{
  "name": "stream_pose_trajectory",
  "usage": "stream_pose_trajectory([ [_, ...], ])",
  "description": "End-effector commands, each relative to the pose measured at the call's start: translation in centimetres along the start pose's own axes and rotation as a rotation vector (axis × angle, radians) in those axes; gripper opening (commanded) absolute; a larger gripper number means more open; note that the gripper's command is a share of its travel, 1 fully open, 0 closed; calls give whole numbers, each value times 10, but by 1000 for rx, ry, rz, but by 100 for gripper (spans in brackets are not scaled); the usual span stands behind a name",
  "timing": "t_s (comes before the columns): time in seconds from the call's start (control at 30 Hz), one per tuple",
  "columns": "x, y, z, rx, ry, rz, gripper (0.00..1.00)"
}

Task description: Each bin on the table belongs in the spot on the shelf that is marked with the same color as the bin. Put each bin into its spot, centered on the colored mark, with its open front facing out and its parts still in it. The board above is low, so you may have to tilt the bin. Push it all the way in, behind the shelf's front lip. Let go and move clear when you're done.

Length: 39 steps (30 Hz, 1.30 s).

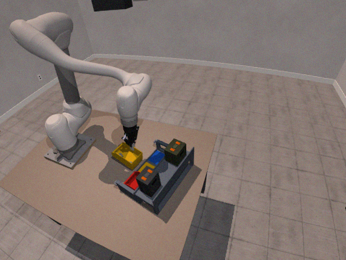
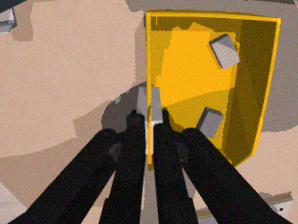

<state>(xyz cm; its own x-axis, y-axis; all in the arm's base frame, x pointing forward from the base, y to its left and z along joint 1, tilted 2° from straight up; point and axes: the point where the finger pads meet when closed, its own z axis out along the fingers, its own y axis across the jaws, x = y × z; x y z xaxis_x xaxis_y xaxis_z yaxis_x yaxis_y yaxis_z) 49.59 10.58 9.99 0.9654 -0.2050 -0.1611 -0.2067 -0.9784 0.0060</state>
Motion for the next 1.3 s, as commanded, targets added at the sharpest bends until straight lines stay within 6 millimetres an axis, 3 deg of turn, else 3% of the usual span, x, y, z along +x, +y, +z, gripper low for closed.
stream_pose_trajectory([
  [0.0,0,0,0,0,0,0,10],
  [1.27,10,0,-2,0,0,0,10],
])
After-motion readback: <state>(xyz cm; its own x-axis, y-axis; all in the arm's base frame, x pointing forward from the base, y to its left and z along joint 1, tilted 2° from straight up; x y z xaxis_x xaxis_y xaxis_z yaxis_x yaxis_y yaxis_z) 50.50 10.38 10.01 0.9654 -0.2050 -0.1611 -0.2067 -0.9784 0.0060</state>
